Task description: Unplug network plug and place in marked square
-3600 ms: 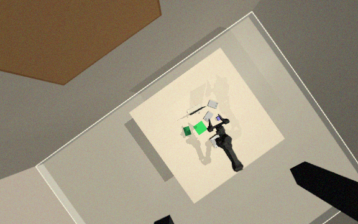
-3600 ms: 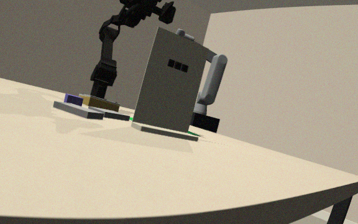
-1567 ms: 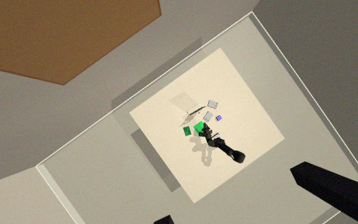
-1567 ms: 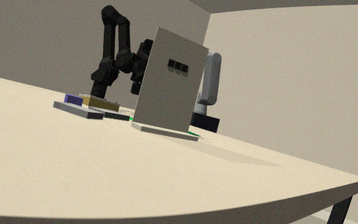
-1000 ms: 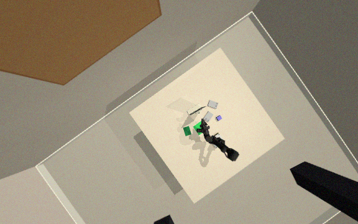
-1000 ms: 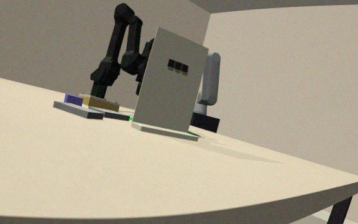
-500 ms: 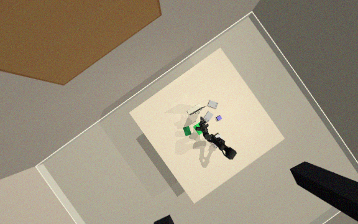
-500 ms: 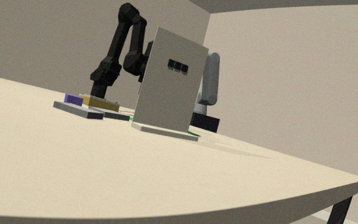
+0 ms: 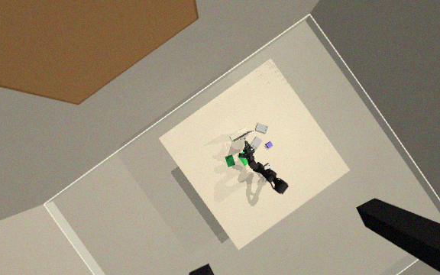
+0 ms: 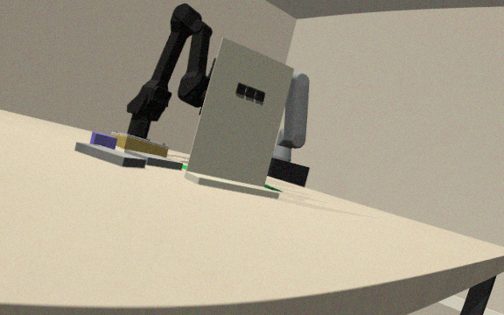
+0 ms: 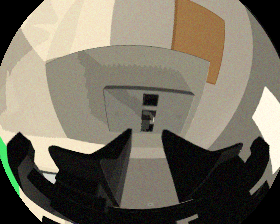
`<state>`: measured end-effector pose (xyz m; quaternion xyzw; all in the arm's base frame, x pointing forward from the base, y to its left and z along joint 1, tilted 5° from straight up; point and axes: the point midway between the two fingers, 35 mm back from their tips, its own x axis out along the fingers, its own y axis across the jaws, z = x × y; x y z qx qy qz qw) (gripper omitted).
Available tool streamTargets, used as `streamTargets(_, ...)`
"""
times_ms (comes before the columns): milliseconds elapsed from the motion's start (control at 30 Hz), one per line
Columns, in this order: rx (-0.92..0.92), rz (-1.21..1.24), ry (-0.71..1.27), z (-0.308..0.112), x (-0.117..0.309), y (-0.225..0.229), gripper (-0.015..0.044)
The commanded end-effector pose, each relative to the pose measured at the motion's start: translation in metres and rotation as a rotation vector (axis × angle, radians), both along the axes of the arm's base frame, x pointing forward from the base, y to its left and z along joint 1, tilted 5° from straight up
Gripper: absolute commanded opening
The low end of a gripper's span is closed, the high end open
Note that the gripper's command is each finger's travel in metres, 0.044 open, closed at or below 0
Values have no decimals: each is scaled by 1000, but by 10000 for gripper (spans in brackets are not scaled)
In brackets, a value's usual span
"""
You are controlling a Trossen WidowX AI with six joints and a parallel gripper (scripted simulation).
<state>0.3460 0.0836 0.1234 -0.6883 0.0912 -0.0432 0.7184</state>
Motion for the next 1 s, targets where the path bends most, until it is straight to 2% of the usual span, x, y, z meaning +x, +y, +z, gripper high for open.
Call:
streamTargets(0, -1, 3, -6, 2, 10, 1, 156)
streamTargets(467, -1, 3, -8, 0, 27, 1, 156)
streamTargets(967, -1, 3, -8, 0, 27, 1, 56)
